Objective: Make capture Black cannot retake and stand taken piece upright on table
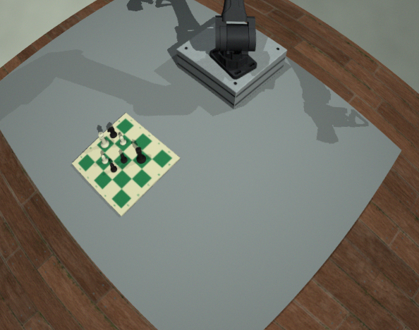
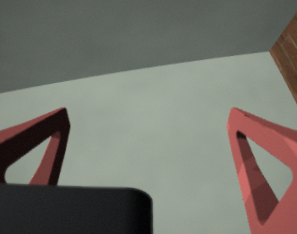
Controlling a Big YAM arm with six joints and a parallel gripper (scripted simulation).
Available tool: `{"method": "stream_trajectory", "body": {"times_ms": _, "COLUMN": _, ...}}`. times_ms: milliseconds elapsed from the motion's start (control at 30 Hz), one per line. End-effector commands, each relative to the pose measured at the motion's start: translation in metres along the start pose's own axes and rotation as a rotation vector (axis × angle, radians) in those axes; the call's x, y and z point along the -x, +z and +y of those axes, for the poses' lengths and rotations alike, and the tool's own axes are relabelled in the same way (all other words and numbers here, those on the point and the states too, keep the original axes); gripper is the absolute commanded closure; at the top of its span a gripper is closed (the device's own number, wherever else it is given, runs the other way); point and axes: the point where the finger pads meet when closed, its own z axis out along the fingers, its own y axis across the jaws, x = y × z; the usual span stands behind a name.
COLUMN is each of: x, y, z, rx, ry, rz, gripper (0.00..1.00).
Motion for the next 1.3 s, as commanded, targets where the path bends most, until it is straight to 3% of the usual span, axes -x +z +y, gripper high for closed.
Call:
{"method": "stream_trajectory", "body": {"times_ms": 0, "x": -0.002, "y": -0.001, "z": 0.002, "rx": 0.002, "ry": -0.007, "rz": -0.001, "gripper": 0.0}}
{"method": "stream_trajectory", "body": {"times_ms": 533, "x": -0.002, "y": -0.001, "z": 0.002, "rx": 0.002, "ry": -0.007, "rz": -0.001, "gripper": 0.0}}
{"method": "stream_trajectory", "body": {"times_ms": 567, "x": -0.007, "y": -0.005, "z": 0.012, "rx": 0.011, "ry": -0.047, "rz": -0.009, "gripper": 0.0}}
{"method": "stream_trajectory", "body": {"times_ms": 667, "x": 0.019, "y": -0.002, "z": -0.004, "rx": -0.008, "ry": 0.014, "rz": -0.044, "gripper": 0.0}}
{"method": "stream_trajectory", "body": {"times_ms": 733, "x": 0.043, "y": -0.004, "z": -0.019, "rx": -0.034, "ry": 0.074, "rz": -0.1, "gripper": 0.0}}
{"method": "stream_trajectory", "body": {"times_ms": 800, "x": 0.081, "y": -0.011, "z": -0.045, "rx": -0.073, "ry": 0.176, "rz": -0.195, "gripper": 0.0}}
{"method": "stream_trajectory", "body": {"times_ms": 833, "x": 0.081, "y": -0.011, "z": -0.045, "rx": -0.073, "ry": 0.176, "rz": -0.195, "gripper": 0.0}}
{"method": "stream_trajectory", "body": {"times_ms": 867, "x": 0.105, "y": -0.017, "z": -0.064, "rx": -0.097, "ry": 0.243, "rz": -0.257, "gripper": 0.0}}
{"method": "stream_trajectory", "body": {"times_ms": 900, "x": 0.105, "y": -0.017, "z": -0.064, "rx": -0.097, "ry": 0.243, "rz": -0.257, "gripper": 0.0}}
{"method": "stream_trajectory", "body": {"times_ms": 933, "x": 0.131, "y": -0.027, "z": -0.086, "rx": -0.122, "ry": 0.321, "rz": -0.328, "gripper": 0.0}}
{"method": "stream_trajectory", "body": {"times_ms": 967, "x": 0.131, "y": -0.027, "z": -0.086, "rx": -0.122, "ry": 0.321, "rz": -0.328, "gripper": 0.0}}
{"method": "stream_trajectory", "body": {"times_ms": 1000, "x": 0.158, "y": -0.039, "z": -0.112, "rx": -0.148, "ry": 0.41, "rz": -0.408, "gripper": 0.0}}
{"method": "stream_trajectory", "body": {"times_ms": 1100, "x": 0.158, "y": -0.039, "z": -0.112, "rx": -0.148, "ry": 0.41, "rz": -0.408, "gripper": 0.0}}
{"method": "stream_trajectory", "body": {"times_ms": 1167, "x": 0.209, "y": -0.076, "z": -0.177, "rx": -0.197, "ry": 0.614, "rz": -0.588, "gripper": 0.0}}
{"method": "stream_trajectory", "body": {"times_ms": 1200, "x": 0.209, "y": -0.076, "z": -0.177, "rx": -0.197, "ry": 0.614, "rz": -0.588, "gripper": 0.0}}
{"method": "stream_trajectory", "body": {"times_ms": 1233, "x": 0.23, "y": -0.1, "z": -0.214, "rx": -0.219, "ry": 0.726, "rz": -0.685, "gripper": 0.0}}
{"method": "stream_trajectory", "body": {"times_ms": 1267, "x": 0.23, "y": -0.1, "z": -0.214, "rx": -0.219, "ry": 0.726, "rz": -0.686, "gripper": 0.0}}
